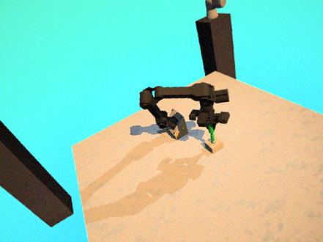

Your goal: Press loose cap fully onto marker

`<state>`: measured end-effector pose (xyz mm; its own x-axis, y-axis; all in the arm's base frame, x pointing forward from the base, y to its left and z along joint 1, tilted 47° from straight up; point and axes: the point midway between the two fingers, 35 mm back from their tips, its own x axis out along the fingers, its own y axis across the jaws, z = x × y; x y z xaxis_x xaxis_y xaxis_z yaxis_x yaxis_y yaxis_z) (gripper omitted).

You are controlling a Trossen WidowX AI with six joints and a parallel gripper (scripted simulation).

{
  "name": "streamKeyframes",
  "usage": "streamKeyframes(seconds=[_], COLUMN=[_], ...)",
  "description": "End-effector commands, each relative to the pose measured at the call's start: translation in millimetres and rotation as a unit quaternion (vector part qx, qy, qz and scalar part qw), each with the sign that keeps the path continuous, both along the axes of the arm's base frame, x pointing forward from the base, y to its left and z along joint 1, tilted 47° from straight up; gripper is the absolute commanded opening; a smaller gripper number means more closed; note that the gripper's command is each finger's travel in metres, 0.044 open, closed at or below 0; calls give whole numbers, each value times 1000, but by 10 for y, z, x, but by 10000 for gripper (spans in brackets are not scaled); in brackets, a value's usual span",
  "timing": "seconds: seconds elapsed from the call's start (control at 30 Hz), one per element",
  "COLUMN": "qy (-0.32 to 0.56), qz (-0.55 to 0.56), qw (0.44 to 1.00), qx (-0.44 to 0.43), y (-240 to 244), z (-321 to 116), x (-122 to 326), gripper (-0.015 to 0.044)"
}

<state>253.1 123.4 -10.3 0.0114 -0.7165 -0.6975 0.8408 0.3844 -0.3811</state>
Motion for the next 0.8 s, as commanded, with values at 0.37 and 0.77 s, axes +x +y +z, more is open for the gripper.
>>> streamKeyframes(seconds=[0.37,0.77], qy=[1,1], qz=[1,1], qw=[1000,1000], qx=[-2,-2], y=[-174,-316], z=[-169,-299], x=[11,8], gripper=[0,0])
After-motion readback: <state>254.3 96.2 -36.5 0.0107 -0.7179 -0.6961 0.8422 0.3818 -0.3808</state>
